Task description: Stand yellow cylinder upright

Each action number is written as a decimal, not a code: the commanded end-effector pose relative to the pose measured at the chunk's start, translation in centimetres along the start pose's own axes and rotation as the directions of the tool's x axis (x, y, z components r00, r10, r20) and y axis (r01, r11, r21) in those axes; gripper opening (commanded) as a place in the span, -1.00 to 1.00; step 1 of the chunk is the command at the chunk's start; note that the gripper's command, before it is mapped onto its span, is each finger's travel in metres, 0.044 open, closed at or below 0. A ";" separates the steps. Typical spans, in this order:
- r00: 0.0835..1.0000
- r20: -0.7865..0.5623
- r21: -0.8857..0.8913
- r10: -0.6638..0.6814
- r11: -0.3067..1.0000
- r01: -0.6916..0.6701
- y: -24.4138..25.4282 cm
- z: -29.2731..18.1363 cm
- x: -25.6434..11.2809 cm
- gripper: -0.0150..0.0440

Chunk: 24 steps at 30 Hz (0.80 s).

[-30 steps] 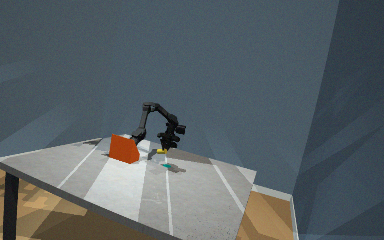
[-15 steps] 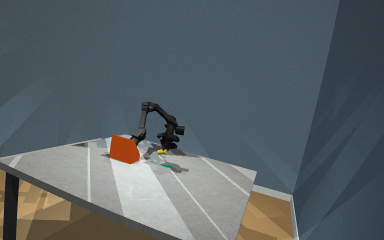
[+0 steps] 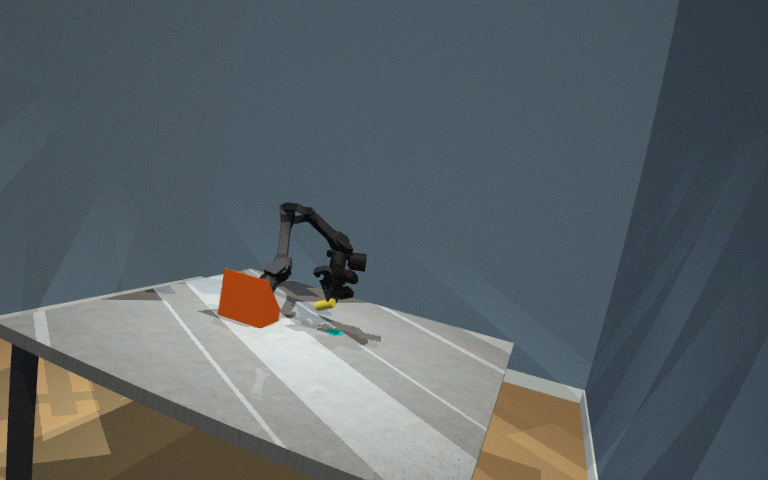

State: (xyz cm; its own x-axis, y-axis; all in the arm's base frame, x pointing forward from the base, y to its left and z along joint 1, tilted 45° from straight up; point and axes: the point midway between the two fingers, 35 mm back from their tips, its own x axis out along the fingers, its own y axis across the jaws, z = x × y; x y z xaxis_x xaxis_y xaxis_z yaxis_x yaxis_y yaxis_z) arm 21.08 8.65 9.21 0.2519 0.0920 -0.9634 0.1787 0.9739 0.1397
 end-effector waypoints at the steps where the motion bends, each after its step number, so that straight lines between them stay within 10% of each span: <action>1: 1.000 0.030 0.004 -0.005 1.000 0.005 0.0 0.1 -0.1 -0.14; 24: 0.984 0.175 0.035 -0.027 0.999 0.021 0.2 0.3 -0.2 -0.14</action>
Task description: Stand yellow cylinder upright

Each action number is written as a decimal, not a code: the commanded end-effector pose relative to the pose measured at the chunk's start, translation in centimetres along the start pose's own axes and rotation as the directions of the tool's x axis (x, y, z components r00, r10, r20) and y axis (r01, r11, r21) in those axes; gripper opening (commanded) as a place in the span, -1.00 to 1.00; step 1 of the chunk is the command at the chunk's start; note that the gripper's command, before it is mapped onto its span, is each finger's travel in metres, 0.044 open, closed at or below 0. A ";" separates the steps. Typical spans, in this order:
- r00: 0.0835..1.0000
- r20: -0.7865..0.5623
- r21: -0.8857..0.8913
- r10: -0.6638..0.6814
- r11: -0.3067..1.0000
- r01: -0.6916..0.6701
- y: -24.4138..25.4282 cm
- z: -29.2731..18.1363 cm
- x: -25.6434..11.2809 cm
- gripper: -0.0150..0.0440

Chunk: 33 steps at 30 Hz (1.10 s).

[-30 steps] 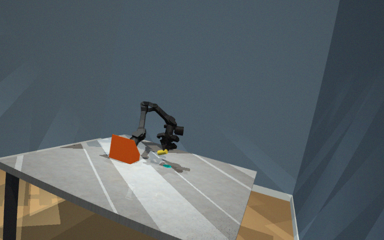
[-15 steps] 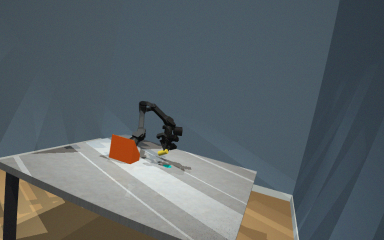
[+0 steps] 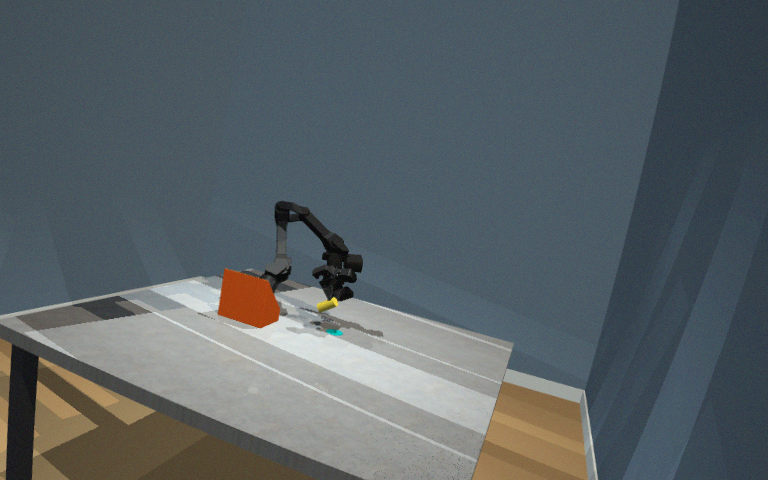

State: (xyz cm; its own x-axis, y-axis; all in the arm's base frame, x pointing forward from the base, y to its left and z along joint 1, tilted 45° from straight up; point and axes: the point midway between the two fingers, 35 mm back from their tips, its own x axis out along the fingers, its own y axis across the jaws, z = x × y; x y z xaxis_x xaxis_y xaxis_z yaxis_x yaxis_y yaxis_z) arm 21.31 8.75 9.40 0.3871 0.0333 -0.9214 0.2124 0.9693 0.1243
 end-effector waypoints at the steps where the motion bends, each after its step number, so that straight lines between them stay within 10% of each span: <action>1: 1.000 0.031 0.008 0.000 1.000 0.000 0.0 0.1 -0.1 -0.14; 33: 0.972 0.234 0.076 0.009 0.997 -0.027 0.4 0.5 -0.7 -0.14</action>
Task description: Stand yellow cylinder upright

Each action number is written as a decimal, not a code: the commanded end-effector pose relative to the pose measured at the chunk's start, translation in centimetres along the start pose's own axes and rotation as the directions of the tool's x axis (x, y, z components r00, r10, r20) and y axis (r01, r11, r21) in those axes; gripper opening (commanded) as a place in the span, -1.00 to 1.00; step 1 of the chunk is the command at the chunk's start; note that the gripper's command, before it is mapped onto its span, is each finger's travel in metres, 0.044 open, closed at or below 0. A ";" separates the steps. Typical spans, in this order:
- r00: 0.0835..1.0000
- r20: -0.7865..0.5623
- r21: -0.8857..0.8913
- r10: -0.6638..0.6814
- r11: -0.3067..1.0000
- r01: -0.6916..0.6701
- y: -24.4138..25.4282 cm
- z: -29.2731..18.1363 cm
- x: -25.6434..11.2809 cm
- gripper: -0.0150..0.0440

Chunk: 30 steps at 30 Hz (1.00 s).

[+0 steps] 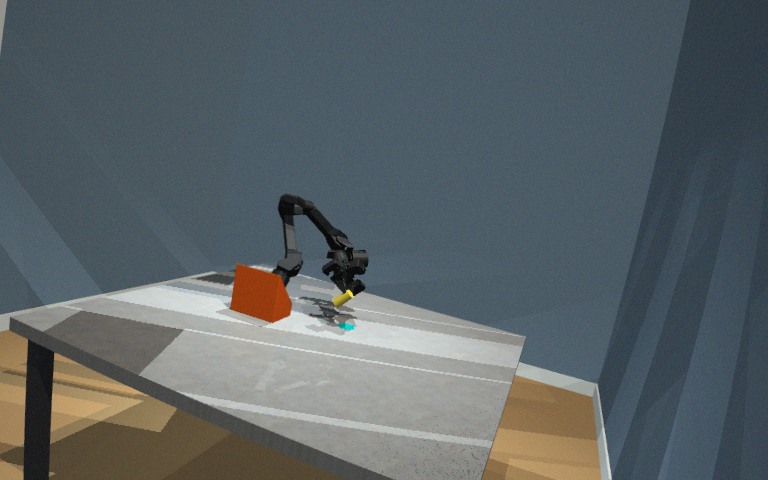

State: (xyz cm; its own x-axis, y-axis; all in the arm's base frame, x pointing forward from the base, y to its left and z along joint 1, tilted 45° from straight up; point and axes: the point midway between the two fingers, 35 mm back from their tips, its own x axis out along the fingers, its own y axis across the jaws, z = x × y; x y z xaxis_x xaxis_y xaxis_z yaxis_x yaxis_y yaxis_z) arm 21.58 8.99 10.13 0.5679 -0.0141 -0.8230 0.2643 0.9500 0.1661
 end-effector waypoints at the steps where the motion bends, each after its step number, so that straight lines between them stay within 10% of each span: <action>1: 1.000 0.030 0.013 0.007 1.000 -0.007 0.1 0.1 -0.2 -0.14; 30: 0.977 0.207 0.104 0.049 0.992 -0.072 0.4 0.6 -1.0 -0.14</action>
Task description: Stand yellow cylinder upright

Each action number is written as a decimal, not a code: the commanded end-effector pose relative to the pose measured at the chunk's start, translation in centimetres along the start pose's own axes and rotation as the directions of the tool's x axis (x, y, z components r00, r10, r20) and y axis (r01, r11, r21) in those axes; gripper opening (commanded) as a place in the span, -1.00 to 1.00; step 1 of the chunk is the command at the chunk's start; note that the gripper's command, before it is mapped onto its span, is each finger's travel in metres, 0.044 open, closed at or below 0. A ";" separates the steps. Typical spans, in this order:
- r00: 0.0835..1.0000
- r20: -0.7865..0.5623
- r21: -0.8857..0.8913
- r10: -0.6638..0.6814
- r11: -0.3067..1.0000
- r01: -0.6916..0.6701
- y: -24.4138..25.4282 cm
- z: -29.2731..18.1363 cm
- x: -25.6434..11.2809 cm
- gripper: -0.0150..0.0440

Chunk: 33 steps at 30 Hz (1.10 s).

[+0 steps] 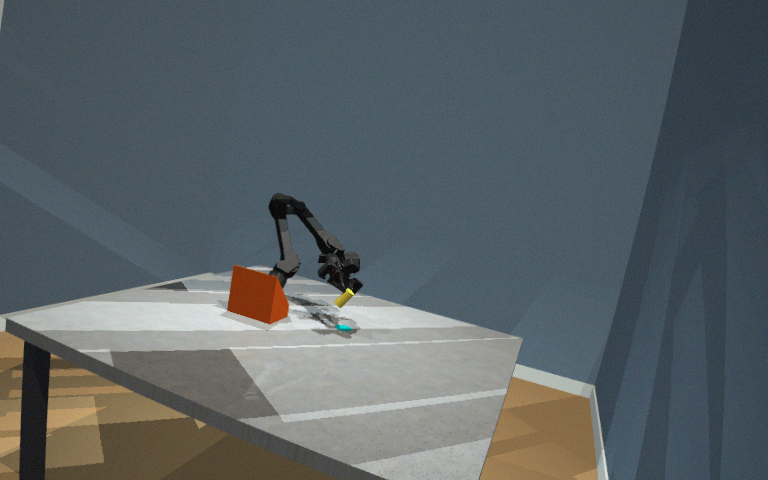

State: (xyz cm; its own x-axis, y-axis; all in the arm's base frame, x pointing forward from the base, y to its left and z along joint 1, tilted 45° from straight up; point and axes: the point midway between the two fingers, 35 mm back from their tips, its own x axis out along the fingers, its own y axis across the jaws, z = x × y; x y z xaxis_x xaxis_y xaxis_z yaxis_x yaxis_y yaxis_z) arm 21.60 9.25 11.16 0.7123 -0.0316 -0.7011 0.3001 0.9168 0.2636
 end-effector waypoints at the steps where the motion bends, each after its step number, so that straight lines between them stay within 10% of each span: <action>1: 1.000 0.028 0.019 0.012 1.000 -0.012 0.1 0.2 -0.2 -0.14; 33: 0.975 0.204 0.153 0.084 0.981 -0.116 0.4 0.7 -1.4 -0.14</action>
State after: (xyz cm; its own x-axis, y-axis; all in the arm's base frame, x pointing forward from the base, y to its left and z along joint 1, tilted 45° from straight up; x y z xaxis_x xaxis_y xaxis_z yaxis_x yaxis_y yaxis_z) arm 21.28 9.43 12.48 0.8375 -0.0356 -0.5452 0.3101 0.8526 0.4206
